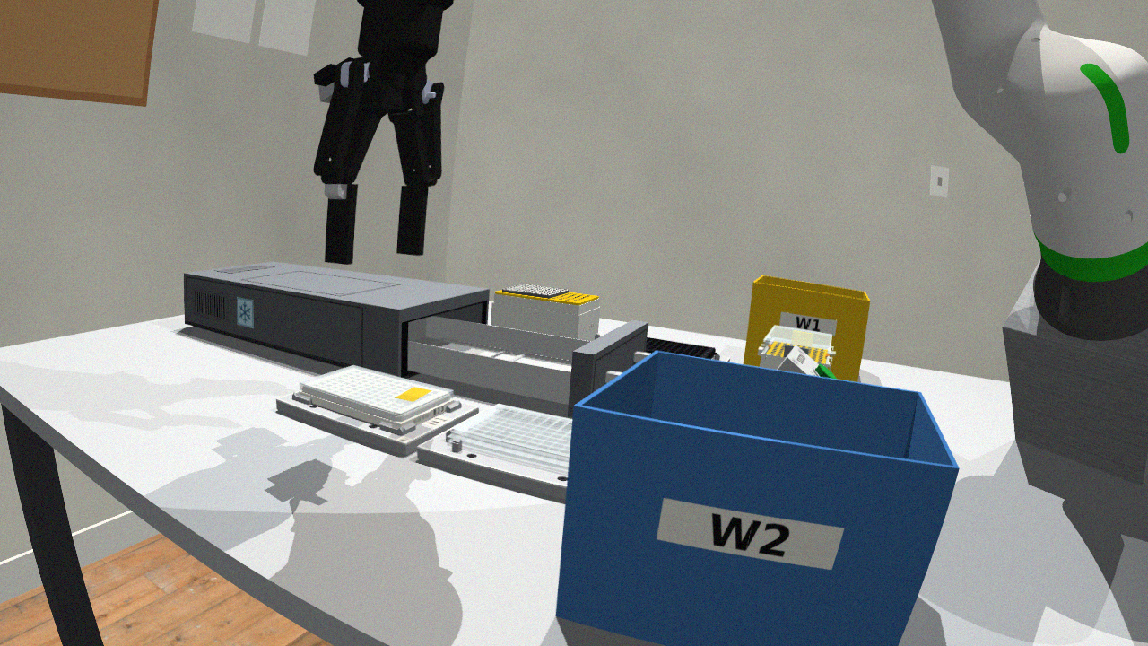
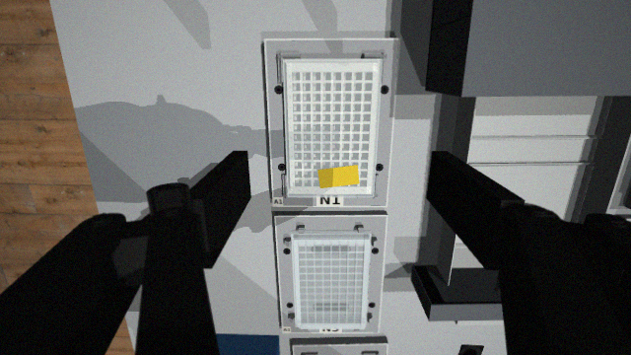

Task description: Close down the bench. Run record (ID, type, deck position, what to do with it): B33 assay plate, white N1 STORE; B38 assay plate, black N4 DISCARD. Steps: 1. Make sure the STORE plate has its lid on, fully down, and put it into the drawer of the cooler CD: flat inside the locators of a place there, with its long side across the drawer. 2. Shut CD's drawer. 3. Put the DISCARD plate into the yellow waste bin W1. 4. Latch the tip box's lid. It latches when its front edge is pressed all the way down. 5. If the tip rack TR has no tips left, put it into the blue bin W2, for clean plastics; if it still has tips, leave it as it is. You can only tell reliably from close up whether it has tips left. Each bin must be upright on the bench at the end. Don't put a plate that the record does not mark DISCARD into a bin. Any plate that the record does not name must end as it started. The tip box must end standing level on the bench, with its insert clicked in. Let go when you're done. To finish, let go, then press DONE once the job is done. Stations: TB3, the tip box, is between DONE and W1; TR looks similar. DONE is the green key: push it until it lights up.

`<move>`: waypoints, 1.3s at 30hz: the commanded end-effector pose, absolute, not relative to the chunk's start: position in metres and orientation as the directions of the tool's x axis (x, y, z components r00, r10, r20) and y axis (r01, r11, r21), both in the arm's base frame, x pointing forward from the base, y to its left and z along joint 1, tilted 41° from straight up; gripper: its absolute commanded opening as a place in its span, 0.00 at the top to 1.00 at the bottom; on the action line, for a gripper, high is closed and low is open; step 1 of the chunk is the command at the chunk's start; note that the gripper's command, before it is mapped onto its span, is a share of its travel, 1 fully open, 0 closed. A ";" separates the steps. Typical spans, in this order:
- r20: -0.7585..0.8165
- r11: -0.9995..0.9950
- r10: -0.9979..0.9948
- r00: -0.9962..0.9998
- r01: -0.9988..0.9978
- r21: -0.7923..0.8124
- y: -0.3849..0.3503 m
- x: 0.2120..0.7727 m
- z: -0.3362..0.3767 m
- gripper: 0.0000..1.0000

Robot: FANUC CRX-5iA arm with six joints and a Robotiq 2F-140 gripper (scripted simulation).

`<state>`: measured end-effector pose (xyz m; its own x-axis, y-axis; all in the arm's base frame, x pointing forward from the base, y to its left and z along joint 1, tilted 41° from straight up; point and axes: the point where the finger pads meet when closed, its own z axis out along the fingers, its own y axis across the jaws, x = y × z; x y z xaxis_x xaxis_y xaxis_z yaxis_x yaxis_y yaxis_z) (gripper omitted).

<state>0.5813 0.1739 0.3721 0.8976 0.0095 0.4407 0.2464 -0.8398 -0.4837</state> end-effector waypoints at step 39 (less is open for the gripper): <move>0.442 -0.840 0.009 0.897 0.247 -0.483 0.198 0.598 0.339 0.30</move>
